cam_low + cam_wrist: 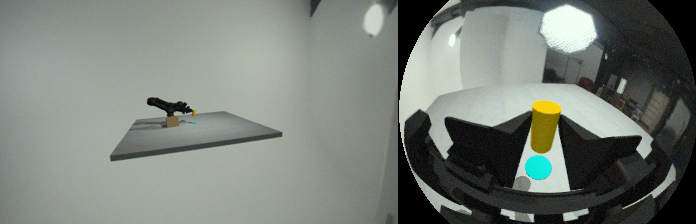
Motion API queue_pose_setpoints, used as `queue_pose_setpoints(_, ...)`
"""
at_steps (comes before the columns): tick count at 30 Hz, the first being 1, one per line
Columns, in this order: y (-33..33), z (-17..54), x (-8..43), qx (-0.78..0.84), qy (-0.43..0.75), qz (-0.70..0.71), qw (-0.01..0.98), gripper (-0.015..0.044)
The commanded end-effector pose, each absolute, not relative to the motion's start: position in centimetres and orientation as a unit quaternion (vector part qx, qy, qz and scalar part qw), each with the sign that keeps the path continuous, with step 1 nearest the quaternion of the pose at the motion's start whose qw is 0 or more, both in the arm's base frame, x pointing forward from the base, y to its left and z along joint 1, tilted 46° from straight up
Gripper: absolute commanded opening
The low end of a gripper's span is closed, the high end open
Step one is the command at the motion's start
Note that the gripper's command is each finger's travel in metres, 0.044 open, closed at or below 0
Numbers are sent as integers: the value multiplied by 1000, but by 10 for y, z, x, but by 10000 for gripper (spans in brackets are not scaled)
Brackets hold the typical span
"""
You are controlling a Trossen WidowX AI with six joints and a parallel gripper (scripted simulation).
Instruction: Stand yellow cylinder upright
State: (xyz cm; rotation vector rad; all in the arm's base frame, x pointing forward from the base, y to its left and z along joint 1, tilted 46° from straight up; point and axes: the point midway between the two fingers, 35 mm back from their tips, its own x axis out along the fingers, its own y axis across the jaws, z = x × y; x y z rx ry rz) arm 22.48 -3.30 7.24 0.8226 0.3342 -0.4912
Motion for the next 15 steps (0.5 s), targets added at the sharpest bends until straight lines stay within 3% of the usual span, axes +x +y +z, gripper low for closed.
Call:
queue_pose_setpoints(1,-28,65,226,394,165,-242,871,105)
queue_pose_setpoints(15,-10,48,227,389,173,-252,869,105)
